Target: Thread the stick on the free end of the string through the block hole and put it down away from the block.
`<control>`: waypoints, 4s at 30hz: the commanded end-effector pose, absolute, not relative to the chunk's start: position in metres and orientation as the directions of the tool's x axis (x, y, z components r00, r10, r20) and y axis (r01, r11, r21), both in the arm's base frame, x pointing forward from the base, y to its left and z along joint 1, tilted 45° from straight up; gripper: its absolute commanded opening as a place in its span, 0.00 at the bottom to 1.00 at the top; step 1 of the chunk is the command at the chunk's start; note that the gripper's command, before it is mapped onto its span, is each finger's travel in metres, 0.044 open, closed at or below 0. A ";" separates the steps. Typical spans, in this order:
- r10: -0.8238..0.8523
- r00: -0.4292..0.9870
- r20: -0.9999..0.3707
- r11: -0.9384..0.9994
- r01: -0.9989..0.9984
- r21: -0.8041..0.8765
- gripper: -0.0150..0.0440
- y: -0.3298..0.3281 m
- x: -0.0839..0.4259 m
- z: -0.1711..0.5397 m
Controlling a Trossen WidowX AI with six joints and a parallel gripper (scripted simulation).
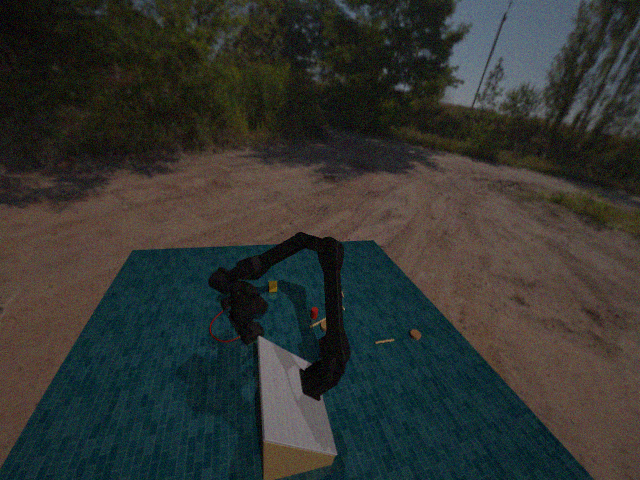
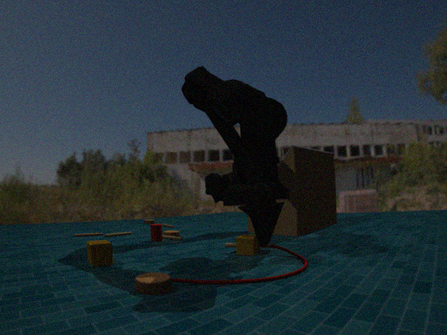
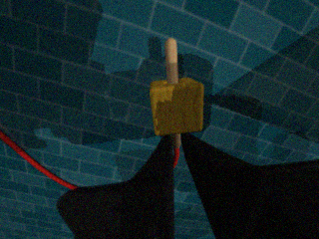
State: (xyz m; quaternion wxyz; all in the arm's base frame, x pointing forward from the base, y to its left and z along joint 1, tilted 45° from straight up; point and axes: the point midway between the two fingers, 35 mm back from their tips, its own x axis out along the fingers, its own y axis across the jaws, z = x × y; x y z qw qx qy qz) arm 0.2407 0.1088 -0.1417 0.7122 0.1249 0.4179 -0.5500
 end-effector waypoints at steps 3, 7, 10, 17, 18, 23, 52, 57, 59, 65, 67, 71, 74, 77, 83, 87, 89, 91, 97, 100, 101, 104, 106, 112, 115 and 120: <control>-0.679 0.046 -0.733 0.364 0.888 -0.281 0.46 0.109 0.241 -0.142; -0.677 0.046 -0.735 0.366 0.887 -0.281 0.46 0.138 0.241 -0.115; -0.677 0.045 -0.735 0.366 0.887 -0.282 0.46 0.164 0.236 -0.086; -0.669 0.062 -0.741 0.468 0.810 -0.354 0.46 0.164 0.240 -0.087; -0.670 0.062 -0.740 0.520 0.750 -0.408 0.46 0.163 0.240 -0.086; -0.673 0.062 -0.737 0.703 0.362 -0.612 0.46 0.157 0.245 -0.080; -0.692 0.056 -0.720 -0.377 -0.878 0.294 0.46 0.126 0.262 -0.052; -0.692 0.056 -0.720 -0.380 -0.876 0.297 0.46 0.126 0.262 -0.052; -0.692 0.056 -0.720 -0.380 -0.876 0.297 0.46 0.126 0.262 -0.052; -0.692 0.056 -0.720 -0.380 -0.876 0.297 0.46 0.126 0.262 -0.052; -0.692 0.056 -0.720 -0.380 -0.876 0.297 0.46 0.126 0.262 -0.053; -0.692 0.056 -0.720 -0.380 -0.876 0.296 0.46 0.122 0.263 -0.057; -0.692 0.057 -0.720 -0.380 -0.876 0.296 0.46 0.119 0.264 -0.061; -0.692 0.057 -0.720 -0.380 -0.876 0.296 0.46 0.116 0.265 -0.064; -0.691 0.057 -0.720 -0.380 -0.876 0.296 0.46 0.109 0.266 -0.072; -0.691 0.057 -0.720 -0.380 -0.876 0.296 0.46 0.105 0.266 -0.076; -0.691 0.057 -0.720 -0.380 -0.876 0.296 0.46 0.103 0.267 -0.079; -0.692 0.057 -0.720 -0.380 -0.876 0.296 0.46 0.100 0.267 -0.081; -0.692 0.057 -0.720 -0.380 -0.876 0.296 0.46 0.093 0.267 -0.088; -0.692 0.057 -0.719 -0.380 -0.876 0.296 0.46 0.090 0.267 -0.092; -0.692 0.057 -0.719 -0.380 -0.876 0.296 0.46 0.088 0.267 -0.093; -0.693 0.057 -0.719 -0.380 -0.876 0.296 0.46 0.085 0.267 -0.096; -0.693 0.057 -0.719 -0.380 -0.876 0.296 0.46 0.082 0.267 -0.099; -0.694 0.057 -0.718 -0.379 -0.877 0.296 0.46 0.075 0.267 -0.105; -0.694 0.057 -0.717 -0.379 -0.877 0.297 0.46 0.071 0.267 -0.108; -0.693 0.055 -0.719 -0.375 -0.879 0.294 0.42 0.071 0.267 -0.109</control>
